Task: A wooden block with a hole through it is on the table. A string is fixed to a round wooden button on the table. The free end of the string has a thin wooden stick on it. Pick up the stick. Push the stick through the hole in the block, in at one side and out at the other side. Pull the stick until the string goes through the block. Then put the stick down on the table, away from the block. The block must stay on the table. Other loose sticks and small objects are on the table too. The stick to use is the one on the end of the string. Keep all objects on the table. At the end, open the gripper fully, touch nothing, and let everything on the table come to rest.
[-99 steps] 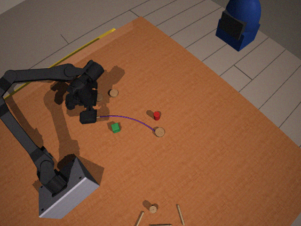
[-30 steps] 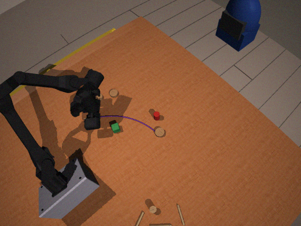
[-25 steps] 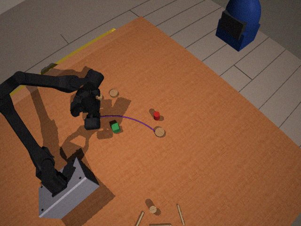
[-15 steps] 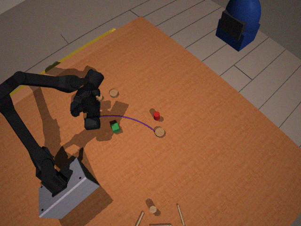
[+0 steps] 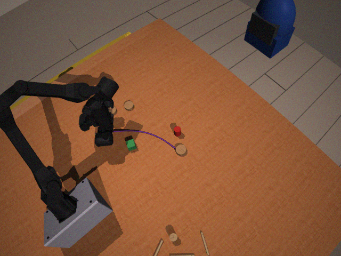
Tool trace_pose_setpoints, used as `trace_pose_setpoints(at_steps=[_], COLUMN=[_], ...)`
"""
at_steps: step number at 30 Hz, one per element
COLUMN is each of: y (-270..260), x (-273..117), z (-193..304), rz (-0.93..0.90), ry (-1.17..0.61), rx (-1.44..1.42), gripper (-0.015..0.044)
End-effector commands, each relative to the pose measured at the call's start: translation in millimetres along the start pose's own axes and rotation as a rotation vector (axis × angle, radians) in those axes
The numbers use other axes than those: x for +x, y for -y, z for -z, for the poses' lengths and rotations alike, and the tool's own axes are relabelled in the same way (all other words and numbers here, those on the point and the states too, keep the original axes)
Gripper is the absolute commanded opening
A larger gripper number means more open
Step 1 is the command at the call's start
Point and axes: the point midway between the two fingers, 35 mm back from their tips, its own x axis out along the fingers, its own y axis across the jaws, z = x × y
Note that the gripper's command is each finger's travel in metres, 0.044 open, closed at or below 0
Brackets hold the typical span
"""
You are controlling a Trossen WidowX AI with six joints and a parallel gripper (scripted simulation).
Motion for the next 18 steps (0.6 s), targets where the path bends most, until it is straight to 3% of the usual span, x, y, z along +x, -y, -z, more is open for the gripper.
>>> trace_pose_setpoints(at_steps=[1, 18], y=[3.8, 3.6], x=[-7.2, -29.4], z=[-1.0, -1.0], rz=[0.012, 0.011], ry=[-0.001, -0.001], rx=[-0.012, -0.012], gripper=[0.0, 0.0])
